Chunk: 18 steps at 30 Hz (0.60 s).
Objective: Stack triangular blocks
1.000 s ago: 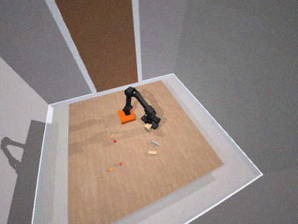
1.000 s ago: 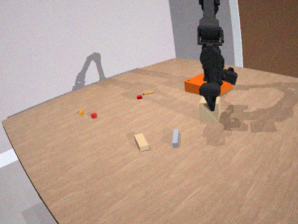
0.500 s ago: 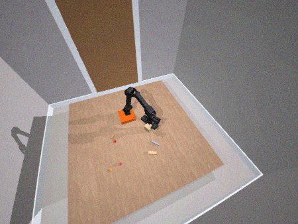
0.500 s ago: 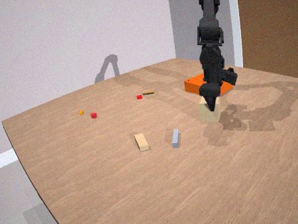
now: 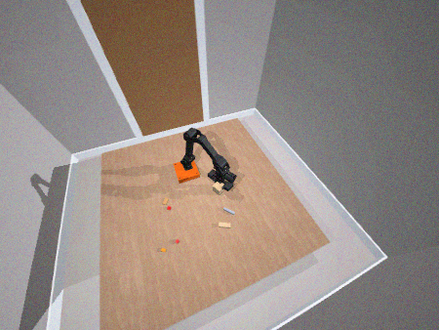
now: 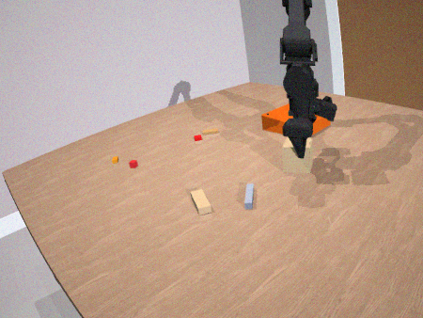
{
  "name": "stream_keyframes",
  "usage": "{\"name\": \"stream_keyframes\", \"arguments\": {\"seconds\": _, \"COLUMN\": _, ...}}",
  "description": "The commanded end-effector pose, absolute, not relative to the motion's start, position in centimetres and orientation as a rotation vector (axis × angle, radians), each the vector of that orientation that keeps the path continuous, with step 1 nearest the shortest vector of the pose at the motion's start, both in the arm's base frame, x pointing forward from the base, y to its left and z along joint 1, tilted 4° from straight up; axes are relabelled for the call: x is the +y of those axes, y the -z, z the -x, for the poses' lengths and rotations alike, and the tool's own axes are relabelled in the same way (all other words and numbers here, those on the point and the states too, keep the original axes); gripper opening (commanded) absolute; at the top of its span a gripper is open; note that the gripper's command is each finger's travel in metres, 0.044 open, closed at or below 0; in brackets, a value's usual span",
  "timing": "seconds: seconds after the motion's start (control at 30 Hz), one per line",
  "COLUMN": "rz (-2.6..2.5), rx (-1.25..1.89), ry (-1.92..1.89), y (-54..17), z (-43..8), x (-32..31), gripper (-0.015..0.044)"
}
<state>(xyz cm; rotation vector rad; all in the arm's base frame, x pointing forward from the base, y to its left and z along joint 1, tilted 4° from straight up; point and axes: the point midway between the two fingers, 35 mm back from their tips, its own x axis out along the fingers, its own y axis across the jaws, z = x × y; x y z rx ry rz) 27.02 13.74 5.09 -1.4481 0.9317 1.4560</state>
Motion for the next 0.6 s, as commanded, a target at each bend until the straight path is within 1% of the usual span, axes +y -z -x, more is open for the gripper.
{"name": "stream_keyframes", "arguments": {"seconds": 0.0, "rz": 1.448, "rx": 0.932, "ry": -1.456, "y": -5.10, "z": -27.02, "x": 13.74, "gripper": 0.0105}}
{"name": "stream_keyframes", "arguments": {"seconds": 0.43, "rz": 1.448, "rx": 0.932, "ry": -1.456, "y": -5.10, "z": -27.02, "x": 13.74, "gripper": 0.0440}}
{"name": "stream_keyframes", "arguments": {"seconds": 0.57, "rz": 1.448, "rx": 0.932, "ry": -1.456, "y": -5.10, "z": -27.02, "x": 13.74, "gripper": 0.0440}}
